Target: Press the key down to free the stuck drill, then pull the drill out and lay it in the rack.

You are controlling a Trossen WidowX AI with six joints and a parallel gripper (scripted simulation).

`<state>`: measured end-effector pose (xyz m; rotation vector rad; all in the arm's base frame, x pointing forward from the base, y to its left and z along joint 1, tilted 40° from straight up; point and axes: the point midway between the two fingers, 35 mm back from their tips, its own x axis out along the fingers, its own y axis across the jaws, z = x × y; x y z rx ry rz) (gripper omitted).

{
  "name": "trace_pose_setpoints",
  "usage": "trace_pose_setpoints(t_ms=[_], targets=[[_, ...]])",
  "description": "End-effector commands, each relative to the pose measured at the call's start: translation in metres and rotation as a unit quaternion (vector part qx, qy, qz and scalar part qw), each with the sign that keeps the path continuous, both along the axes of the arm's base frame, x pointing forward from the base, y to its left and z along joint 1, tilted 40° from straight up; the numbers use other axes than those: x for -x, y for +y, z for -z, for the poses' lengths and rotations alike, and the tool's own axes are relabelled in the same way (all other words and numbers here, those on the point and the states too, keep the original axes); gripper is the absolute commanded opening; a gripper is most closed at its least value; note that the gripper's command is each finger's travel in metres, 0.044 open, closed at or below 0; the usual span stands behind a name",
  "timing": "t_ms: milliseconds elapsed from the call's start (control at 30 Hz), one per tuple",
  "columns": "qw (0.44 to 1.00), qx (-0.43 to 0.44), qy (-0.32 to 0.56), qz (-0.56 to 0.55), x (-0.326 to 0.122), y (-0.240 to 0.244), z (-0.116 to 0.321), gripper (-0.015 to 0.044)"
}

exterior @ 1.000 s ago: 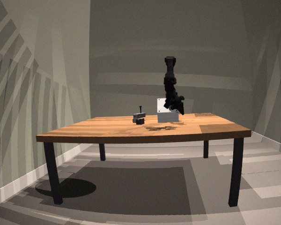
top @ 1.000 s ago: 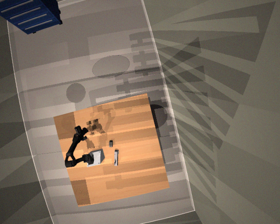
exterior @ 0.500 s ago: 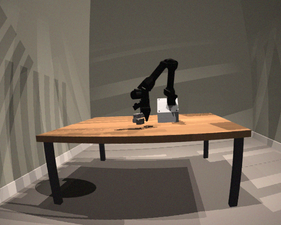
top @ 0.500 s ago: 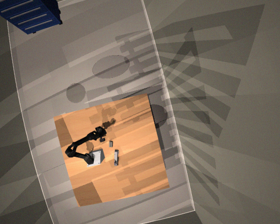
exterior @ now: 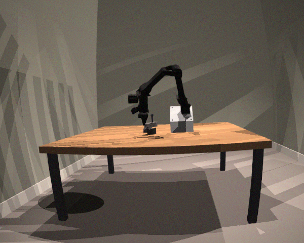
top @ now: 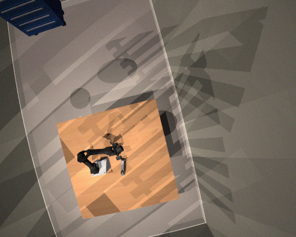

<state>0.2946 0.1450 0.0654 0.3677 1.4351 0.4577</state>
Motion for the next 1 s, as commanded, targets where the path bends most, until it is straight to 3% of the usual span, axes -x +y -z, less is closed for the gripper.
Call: trace_pose_setpoints(t_ms=[0,267,533,967], targets=[[1.0,0.013,0.023,0.012,-0.01,-0.04,0.021,0.0],[0.995,-0.001,0.081,0.056,-0.009,-0.144,0.064,0.0],[0.982,-0.074,0.119,0.123,0.026,-0.234,0.1,0.0],[0.981,-0.081,0.12,0.129,0.029,-0.234,0.11,0.0]])
